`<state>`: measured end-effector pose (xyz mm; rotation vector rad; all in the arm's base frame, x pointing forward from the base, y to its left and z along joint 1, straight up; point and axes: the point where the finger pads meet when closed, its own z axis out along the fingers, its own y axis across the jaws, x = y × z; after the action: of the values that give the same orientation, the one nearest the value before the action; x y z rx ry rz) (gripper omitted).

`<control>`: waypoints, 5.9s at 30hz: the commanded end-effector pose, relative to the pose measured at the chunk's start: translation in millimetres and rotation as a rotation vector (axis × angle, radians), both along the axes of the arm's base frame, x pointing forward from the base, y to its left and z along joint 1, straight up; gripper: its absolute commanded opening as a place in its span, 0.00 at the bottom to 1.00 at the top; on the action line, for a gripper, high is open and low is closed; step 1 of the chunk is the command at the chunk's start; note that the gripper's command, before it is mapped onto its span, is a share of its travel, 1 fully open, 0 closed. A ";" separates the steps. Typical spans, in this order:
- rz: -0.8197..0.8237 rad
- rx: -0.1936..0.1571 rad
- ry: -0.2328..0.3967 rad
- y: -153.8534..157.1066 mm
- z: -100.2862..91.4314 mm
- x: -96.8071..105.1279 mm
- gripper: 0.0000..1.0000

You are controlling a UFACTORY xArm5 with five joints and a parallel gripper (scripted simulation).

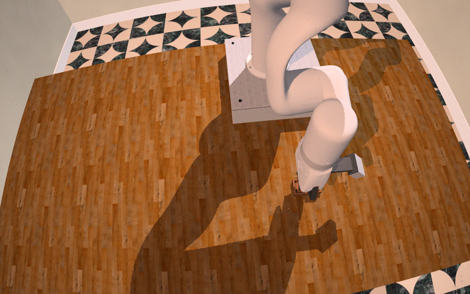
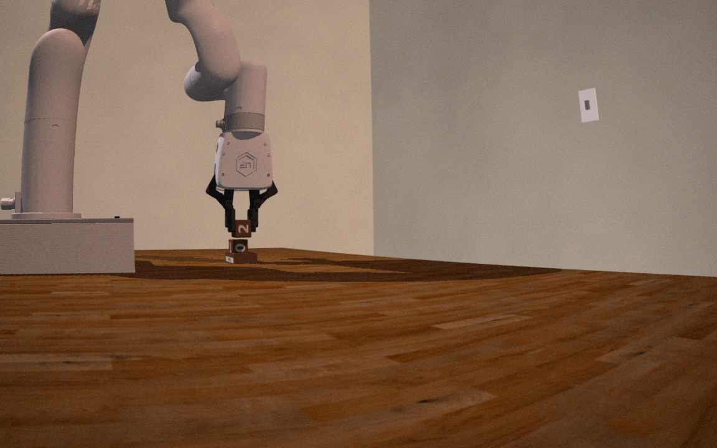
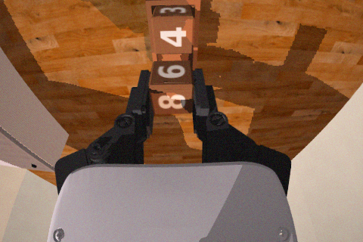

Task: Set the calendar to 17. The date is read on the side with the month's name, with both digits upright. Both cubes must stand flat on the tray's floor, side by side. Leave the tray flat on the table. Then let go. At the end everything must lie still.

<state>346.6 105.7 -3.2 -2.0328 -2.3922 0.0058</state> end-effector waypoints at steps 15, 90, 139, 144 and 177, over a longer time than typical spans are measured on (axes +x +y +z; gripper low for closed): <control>0.000 0.001 -0.003 0.2 -11.9 1.0 0.27; 0.000 0.001 -0.003 0.1 -22.0 1.0 0.27; 0.000 0.001 -0.003 0.1 -22.0 1.0 0.27; 0.000 0.001 -0.003 0.1 -22.0 1.0 0.27; 0.000 0.001 -0.003 0.1 -22.2 1.0 0.27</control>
<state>346.4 105.5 -26.0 -2.0329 -2.3921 0.0058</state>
